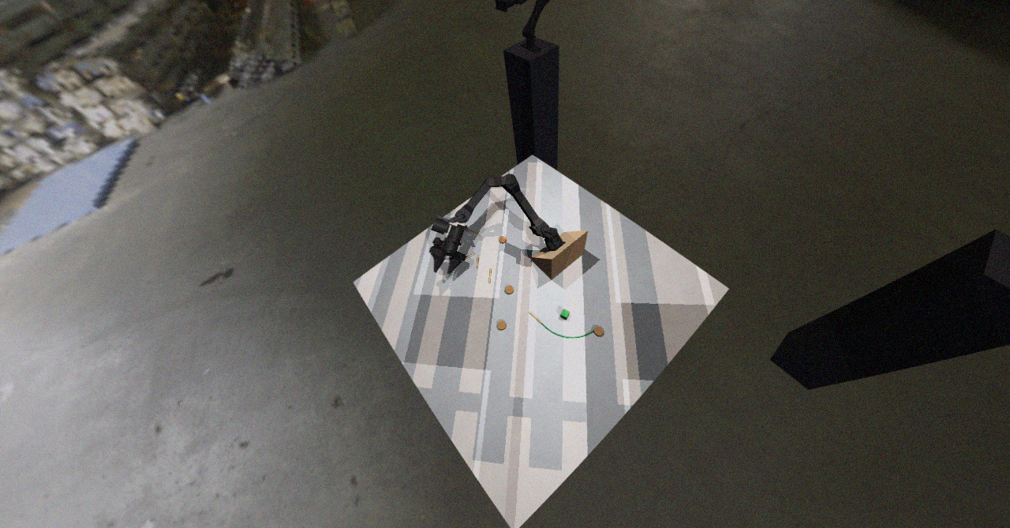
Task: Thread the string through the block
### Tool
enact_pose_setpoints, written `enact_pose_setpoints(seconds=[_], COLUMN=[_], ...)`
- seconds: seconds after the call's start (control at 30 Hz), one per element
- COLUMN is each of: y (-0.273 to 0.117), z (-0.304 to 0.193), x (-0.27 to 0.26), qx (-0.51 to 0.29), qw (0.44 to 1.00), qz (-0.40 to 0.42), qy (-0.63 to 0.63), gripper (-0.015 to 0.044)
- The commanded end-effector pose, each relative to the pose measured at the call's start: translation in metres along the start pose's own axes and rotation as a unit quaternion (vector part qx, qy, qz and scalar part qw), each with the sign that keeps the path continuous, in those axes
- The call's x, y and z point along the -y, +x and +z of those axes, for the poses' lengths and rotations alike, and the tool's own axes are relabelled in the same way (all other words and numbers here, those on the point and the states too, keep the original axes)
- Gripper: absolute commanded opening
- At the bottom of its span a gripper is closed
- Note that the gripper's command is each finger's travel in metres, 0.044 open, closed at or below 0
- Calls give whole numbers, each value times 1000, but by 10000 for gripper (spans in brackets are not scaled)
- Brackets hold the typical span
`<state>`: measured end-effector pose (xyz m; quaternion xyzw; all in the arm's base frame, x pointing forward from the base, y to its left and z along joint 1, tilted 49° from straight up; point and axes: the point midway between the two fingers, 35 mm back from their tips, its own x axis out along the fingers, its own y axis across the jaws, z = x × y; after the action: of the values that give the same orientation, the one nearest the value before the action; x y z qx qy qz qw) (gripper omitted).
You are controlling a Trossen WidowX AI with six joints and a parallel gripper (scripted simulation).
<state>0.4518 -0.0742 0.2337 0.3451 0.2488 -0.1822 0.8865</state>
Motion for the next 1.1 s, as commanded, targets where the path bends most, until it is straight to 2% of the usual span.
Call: enact_pose_setpoints(seconds=[0.0, 0.13, 0.27, 0.4, 0.5, 0.73, 0.9, 1.07], y=[34, 56, 70, 75, 73, 54, 31, 5], z=[-66, -128, -190, -253, -299, -395, -444, -475], x=[0, 3, 12, 26, 41, 91, 136, 185], qx=[-78, -149, -219, -286, -333, -426, -469, -494], qw=[987, 951, 889, 798, 710, 435, 198, -57], qz=[-31, -47, -53, -48, -38, 4, 42, 80], qy=[-139, -268, -399, -528, -620, -793, -859, -864], gripper=[440, 440, 440, 440, 440, 440, 440, 440])
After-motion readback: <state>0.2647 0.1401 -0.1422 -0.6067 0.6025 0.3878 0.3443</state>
